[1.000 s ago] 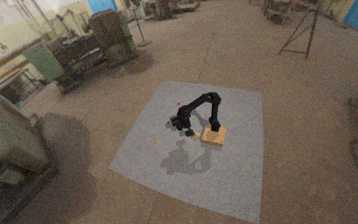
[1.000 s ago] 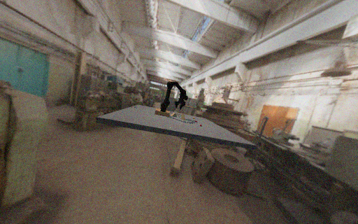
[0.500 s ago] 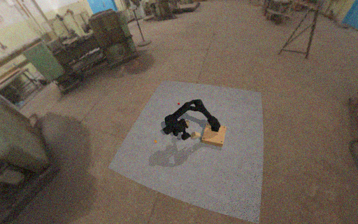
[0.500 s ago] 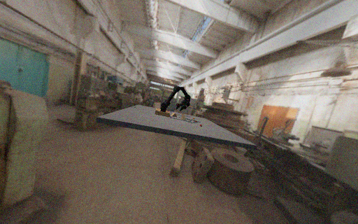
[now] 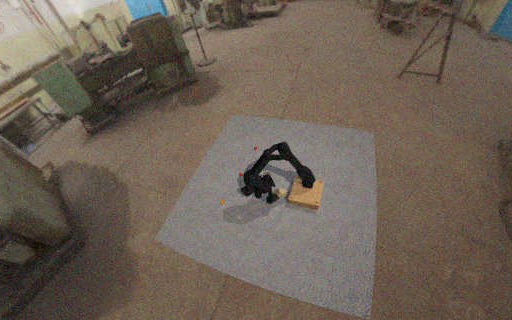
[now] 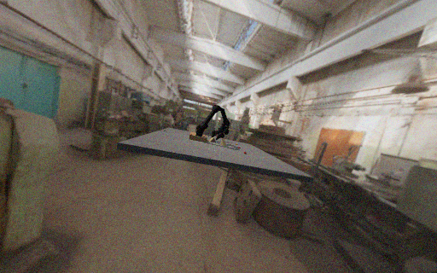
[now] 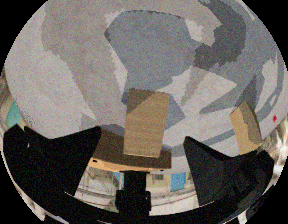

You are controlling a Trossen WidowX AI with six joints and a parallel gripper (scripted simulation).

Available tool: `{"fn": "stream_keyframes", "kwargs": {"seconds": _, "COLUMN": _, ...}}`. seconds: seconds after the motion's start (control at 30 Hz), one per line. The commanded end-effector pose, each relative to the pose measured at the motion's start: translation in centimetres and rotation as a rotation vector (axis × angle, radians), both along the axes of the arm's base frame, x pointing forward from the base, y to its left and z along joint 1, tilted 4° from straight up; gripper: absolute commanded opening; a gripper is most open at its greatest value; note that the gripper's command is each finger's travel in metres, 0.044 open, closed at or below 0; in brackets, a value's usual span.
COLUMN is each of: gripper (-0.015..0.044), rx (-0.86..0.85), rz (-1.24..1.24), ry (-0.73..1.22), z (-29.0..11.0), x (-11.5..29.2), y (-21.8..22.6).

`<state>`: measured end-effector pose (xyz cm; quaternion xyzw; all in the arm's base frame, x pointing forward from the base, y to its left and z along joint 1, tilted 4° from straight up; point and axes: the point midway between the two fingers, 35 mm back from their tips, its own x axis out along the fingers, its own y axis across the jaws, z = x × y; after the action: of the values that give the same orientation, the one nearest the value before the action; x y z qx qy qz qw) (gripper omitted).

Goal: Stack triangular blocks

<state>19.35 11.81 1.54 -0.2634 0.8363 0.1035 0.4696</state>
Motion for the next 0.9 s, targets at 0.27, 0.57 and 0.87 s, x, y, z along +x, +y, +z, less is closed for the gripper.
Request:
{"fn": "stream_keyframes", "kwargs": {"seconds": 0.27, "gripper": 0.044, "rx": -0.008, "rz": -0.006, "ry": 0.02, "z": -2.31, "x": -1.63, "y": -1.26}}
{"fn": "stream_keyframes", "kwargs": {"seconds": 0.57, "gripper": 0.0335, "rx": -0.008, "rz": -0.008, "ry": 0.015, "z": -2.17, "x": -1.5, "y": -1.22}}
{"fn": "stream_keyframes", "kwargs": {"seconds": 0.87, "gripper": 0.0138, "rx": -0.008, "rz": -0.008, "ry": 0.015, "z": -2.17, "x": -1.5, "y": -1.22}}
